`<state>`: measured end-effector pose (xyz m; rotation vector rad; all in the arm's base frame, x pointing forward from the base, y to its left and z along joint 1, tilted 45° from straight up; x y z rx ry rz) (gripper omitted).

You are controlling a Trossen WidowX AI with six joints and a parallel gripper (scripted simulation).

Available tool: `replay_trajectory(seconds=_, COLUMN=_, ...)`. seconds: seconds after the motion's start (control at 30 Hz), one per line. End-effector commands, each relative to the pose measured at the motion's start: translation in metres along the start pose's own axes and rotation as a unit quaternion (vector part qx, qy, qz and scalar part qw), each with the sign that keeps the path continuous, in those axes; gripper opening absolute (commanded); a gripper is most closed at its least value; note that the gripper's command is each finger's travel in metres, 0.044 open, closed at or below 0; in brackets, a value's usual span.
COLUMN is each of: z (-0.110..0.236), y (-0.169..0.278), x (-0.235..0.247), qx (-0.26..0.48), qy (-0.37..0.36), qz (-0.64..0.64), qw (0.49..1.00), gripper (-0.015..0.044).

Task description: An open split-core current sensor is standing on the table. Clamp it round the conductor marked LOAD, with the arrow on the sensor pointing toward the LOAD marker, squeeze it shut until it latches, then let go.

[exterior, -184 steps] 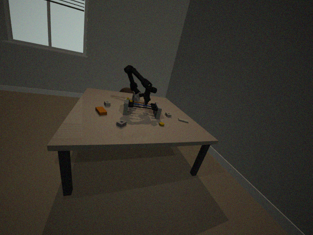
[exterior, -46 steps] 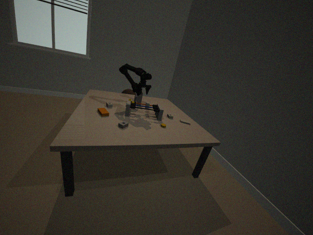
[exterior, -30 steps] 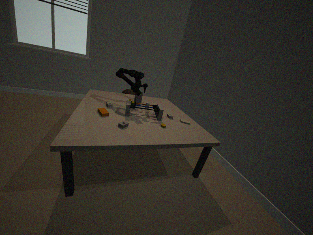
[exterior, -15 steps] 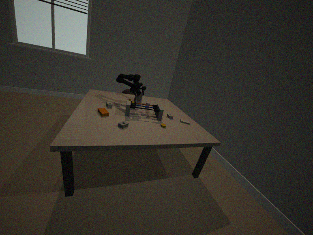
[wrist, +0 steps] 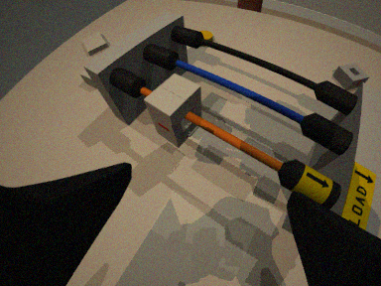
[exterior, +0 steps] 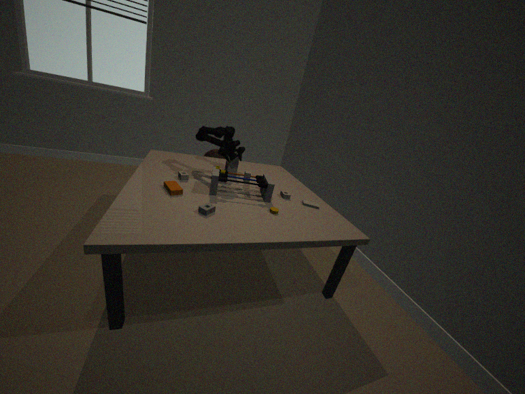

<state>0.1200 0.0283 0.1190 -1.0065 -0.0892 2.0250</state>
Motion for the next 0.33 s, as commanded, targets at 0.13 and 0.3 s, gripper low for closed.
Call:
replay_trajectory(seconds=0.13, z=0.000, y=-0.001, x=0.000, qx=0.003, qy=-0.001, qz=-0.007, qw=1.000, gripper=0.0440)
replay_trajectory(seconds=0.3, z=0.002, y=-0.005, x=-0.002, qx=0.020, qy=-0.003, qz=-0.046, qw=0.999, gripper=0.0440)
Point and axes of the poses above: the point midway between the two fingers, 35 mm back from their tips, its own z axis back along the fingers, its own x axis across the jaws, y = z × x, the point moved 8 cm from there along z, back along the fingers, and after that the axes turned 2 degrees about z, right-handed, at the moved point
